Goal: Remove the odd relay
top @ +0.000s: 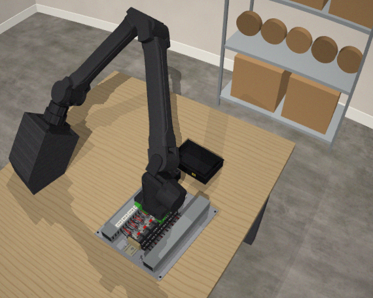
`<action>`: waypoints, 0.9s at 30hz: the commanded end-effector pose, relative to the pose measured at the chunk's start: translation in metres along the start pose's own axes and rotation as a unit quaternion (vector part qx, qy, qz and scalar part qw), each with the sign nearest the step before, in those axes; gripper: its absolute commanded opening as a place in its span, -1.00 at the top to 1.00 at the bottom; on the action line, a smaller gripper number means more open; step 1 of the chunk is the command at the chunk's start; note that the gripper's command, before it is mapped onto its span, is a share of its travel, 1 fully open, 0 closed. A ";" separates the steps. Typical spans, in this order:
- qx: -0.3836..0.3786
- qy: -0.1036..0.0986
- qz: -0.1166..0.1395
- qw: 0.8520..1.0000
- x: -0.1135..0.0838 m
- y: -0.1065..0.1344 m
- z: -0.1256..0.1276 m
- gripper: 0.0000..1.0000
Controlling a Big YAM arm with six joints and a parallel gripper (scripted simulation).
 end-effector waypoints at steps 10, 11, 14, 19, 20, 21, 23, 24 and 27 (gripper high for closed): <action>0.002 0.023 -0.005 1.000 -0.016 0.001 -0.007 -0.17; 0.002 0.023 -0.005 1.000 -0.016 0.001 -0.007 -0.17; 0.002 0.024 -0.005 1.000 -0.016 0.001 -0.007 -0.17; 0.002 0.024 -0.005 1.000 -0.016 0.001 -0.007 -0.17; 0.001 0.024 -0.005 1.000 -0.016 0.001 -0.007 -0.17; 0.001 0.024 -0.005 1.000 -0.016 0.001 -0.007 -0.17; 0.001 0.024 -0.005 1.000 -0.016 0.001 -0.007 -0.17; 0.001 0.024 -0.005 1.000 -0.016 0.001 -0.007 -0.17; 0.001 0.024 -0.005 1.000 -0.016 0.001 -0.007 -0.17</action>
Point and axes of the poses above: the point where the finger pads meet when closed, its own x axis out along the fingers, its own z axis across the jaws, y = z × x, the point moved 6 cm from there along -x, back along the fingers, and after that the axes turned 14 degrees about x, right-handed, at the moved point
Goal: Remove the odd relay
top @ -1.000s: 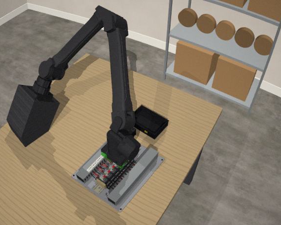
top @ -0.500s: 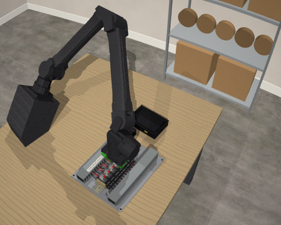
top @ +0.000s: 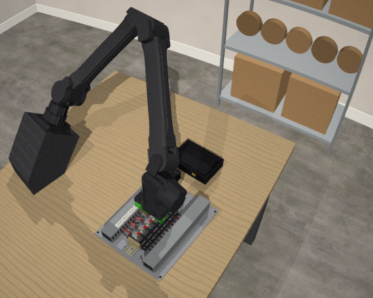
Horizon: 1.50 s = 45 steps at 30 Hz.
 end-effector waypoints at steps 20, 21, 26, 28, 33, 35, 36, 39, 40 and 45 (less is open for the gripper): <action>0.001 0.023 -0.005 1.000 -0.016 0.001 -0.007 1.00; 0.001 0.023 -0.005 1.000 -0.016 0.001 -0.007 1.00; 0.001 0.023 -0.005 1.000 -0.016 0.001 -0.008 1.00; 0.001 0.023 -0.005 1.000 -0.016 0.001 -0.008 1.00; 0.001 0.023 -0.005 1.000 -0.016 0.001 -0.008 1.00; 0.001 0.023 -0.005 1.000 -0.016 0.001 -0.008 1.00; 0.001 0.023 -0.005 1.000 -0.016 0.001 -0.008 1.00; 0.001 0.023 -0.005 1.000 -0.016 0.001 -0.008 1.00; 0.001 0.023 -0.005 1.000 -0.016 0.001 -0.008 1.00; 0.001 0.023 -0.005 1.000 -0.016 0.001 -0.008 1.00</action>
Point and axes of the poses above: the point where the finger pads meet when closed, its own x axis out along the fingers, its own z axis across the jaws, y = z × x, the point moved 6 cm from there along -x, back along the fingers, and after that the axes turned 14 degrees about x, right-handed, at the moved point
